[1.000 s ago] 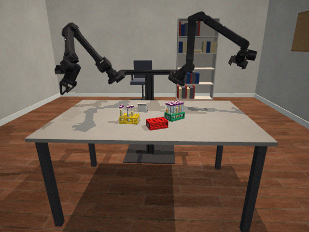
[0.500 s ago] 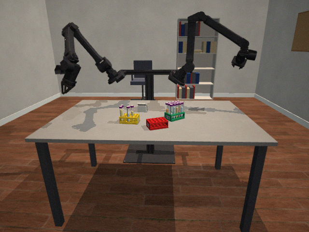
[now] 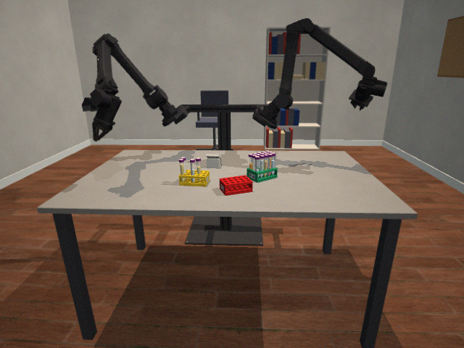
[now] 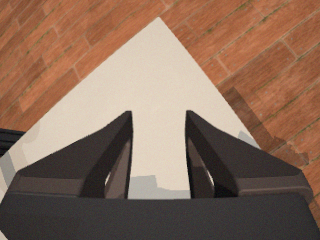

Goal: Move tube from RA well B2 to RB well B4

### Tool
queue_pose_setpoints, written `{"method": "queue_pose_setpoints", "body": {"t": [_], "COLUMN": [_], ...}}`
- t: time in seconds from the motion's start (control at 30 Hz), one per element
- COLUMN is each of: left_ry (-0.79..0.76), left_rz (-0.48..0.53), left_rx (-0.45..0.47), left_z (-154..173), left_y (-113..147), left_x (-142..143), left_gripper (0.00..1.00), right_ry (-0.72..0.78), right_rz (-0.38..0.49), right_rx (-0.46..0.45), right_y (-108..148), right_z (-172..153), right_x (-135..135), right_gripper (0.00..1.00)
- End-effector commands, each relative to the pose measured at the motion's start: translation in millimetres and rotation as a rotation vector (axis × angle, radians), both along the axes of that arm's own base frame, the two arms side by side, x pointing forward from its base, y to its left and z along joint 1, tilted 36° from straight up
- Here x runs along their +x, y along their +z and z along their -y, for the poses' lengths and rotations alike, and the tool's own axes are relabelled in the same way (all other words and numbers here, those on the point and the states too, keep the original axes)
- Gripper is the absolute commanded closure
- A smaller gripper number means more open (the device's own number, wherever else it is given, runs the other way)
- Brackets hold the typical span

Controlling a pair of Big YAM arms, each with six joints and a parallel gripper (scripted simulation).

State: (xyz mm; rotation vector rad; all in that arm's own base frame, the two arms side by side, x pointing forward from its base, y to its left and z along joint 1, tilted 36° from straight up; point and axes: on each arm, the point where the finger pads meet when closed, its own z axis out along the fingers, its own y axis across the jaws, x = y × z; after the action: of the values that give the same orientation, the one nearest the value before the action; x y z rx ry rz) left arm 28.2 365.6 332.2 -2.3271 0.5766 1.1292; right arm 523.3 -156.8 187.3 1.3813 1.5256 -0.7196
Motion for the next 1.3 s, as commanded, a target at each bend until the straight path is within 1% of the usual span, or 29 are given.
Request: {"method": "queue_pose_setpoints", "body": {"t": [0.0,0.07,0.13,0.17,0.2,0.23,0.27,0.33,0.37,0.4,0.47,0.53,0.63,0.67,0.73,0.77,0.8,0.9,0.93,0.97,1.03,1.07,1.1,1.17,1.23,1.27], "left_ry": [-0.006,-0.081,-0.125,-0.125,-0.123,-0.111,-0.111,-0.112,-0.156,-0.186,-0.186,-0.23,-0.216,-0.216,-0.217,-0.26,-0.29,-0.334,-0.333,-0.321,-0.321,-0.321,-0.365,-0.425,-0.438,-0.437], "left_rz": [0.012,-0.018,-0.025,-0.027,-0.015,0.005,-0.004,-0.003,-0.031,-0.037,-0.037,-0.046,-0.016,-0.025,-0.023,-0.052,-0.06,-0.072,-0.058,-0.037,-0.037,-0.046,-0.077,-0.094,-0.099,-0.092], "left_rx": [0.016,-0.051,-0.072,-0.071,-0.04,-0.016,-0.033,-0.036,-0.086,-0.099,-0.099,-0.119,-0.068,-0.084,-0.086,-0.131,-0.146,-0.165,-0.134,-0.113,-0.113,-0.127,-0.176,-0.204,-0.21,-0.19], "left_z": [-13,-10,-11,-11,-17,-20,-17,-18,-13,-13,-13,-13,-20,-17,-17,-12,-11,-9,-14,-15,-15,-12,-6,-3,-1,-4], "left_y": [8,-18,-22,-24,-10,-6,-10,-12,-35,-37,-37,-42,-27,-31,-33,-54,-57,-64,-51,-48,-48,-52,-72,-78,-82,-75], "left_x": [19,27,36,40,47,53,56,60,62,67,67,76,94,97,102,103,107,121,130,136,136,139,139,147,156,163], "left_gripper": [0.7,0.7,0.7,0.7,0.7,0.7,0.7,0.7,0.7,0.7,0.7,0.7,0.7,0.7,0.7,0.7,0.7,0.7,0.7,0.7,0.7,0.7,0.7,0.7,0.7,0.7], "right_ry": [0.003,0.003,0.003,0.003,0.003,0.003,0.003,0.003,0.003,0.003,0.003,0.003,0.003,0.003,0.003,0.003,0.003,0.003,0.003,0.003,0.003,0.003,0.003,0.003,0.003,0.003], "right_rz": [0.029,0.029,0.029,0.029,0.029,0.029,0.029,0.029,0.029,0.029,0.029,0.029,0.029,0.029,0.029,0.029,0.029,0.029,0.029,0.029,0.029,0.029,0.029,0.029,0.029,0.029], "right_rx": [-0.001,-0.001,-0.001,-0.001,-0.001,-0.001,-0.001,-0.001,-0.001,-0.001,-0.001,-0.001,-0.001,-0.001,-0.001,-0.001,-0.001,-0.001,-0.001,-0.001,-0.001,-0.001,-0.001,-0.001,-0.001,-0.001], "right_y": [12,12,12,12,12,12,12,12,12,12,12,12,12,12,12,12,12,12,12,12,12,12,12,12,12,12], "right_z": [-2,-2,-2,-2,-2,-2,-2,-2,-2,-2,-2,-2,-2,-2,-2,-2,-2,-2,-2,-2,-2,-2,-2,-2,-2,-2], "right_x": [7,7,7,7,7,7,7,7,7,7,7,7,7,7,7,7,7,7,7,7,7,7,7,7,7,7], "right_gripper": [0.7,0.7,0.7,0.7,0.7,0.7,0.7,0.7,0.7,0.7,0.7,0.7,0.7,0.7,0.7,0.7,0.7,0.7,0.7,0.7,0.7,0.7,0.7,0.7,0.7,0.7]}}
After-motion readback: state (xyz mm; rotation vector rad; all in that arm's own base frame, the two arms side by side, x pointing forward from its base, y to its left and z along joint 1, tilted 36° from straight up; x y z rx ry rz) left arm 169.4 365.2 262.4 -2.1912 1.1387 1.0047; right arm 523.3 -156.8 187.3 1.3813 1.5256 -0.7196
